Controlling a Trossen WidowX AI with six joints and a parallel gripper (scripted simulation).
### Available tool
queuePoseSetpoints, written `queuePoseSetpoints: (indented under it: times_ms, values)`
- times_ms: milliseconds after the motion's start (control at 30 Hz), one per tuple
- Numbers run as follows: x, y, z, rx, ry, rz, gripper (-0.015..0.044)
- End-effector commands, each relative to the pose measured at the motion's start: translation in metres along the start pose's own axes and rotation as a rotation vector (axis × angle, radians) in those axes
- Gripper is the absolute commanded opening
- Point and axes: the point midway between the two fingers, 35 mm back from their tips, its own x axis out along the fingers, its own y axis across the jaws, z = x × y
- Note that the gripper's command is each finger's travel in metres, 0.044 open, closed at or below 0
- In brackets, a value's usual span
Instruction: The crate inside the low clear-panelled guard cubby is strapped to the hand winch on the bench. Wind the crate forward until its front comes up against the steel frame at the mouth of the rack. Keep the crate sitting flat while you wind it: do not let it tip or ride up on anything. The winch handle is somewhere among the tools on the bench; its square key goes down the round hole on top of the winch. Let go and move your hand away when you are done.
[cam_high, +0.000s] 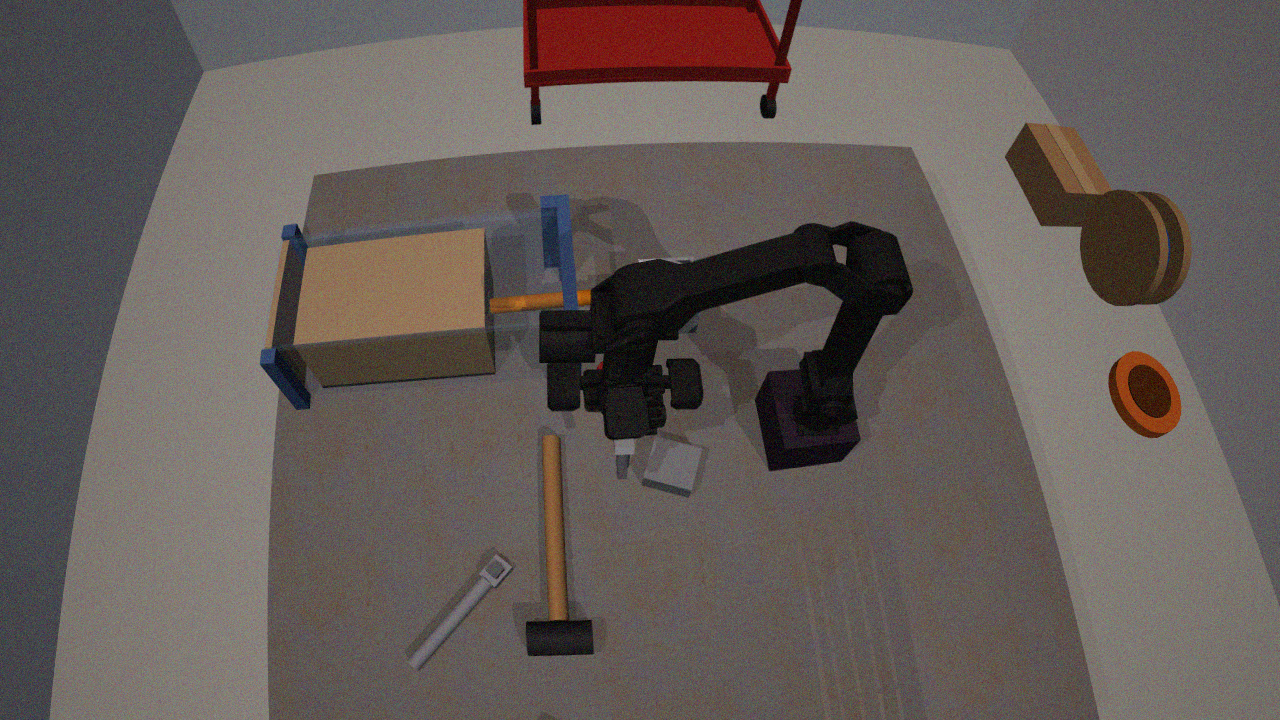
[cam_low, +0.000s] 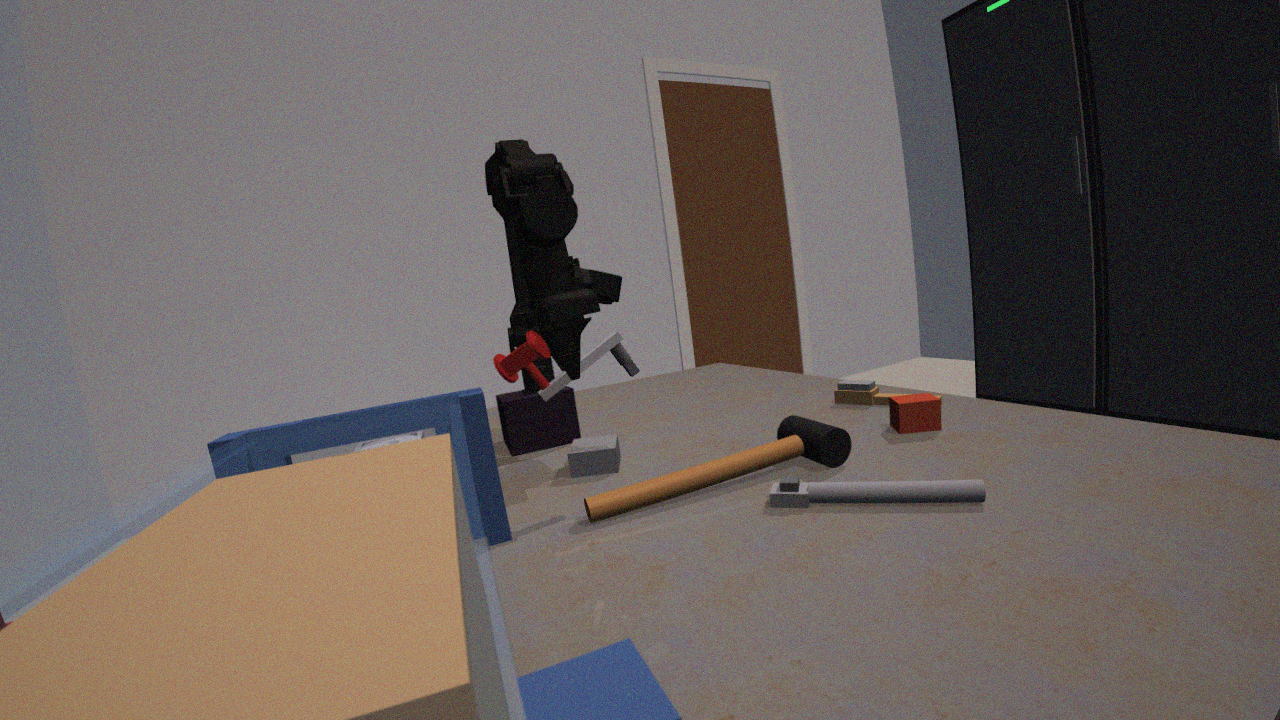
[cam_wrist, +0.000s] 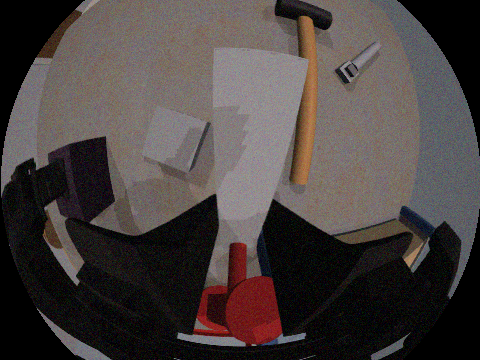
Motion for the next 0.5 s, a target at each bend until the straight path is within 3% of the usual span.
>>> queuePoseSetpoints:
  times_ms: [0, 467]
  values:
    - [-0.006, -0.001, -0.018, 0.076, 0.006, -0.025, 0.0000]
    - [-0.016, 0.012, -0.089, 0.359, 0.051, -0.066, 0.0000]
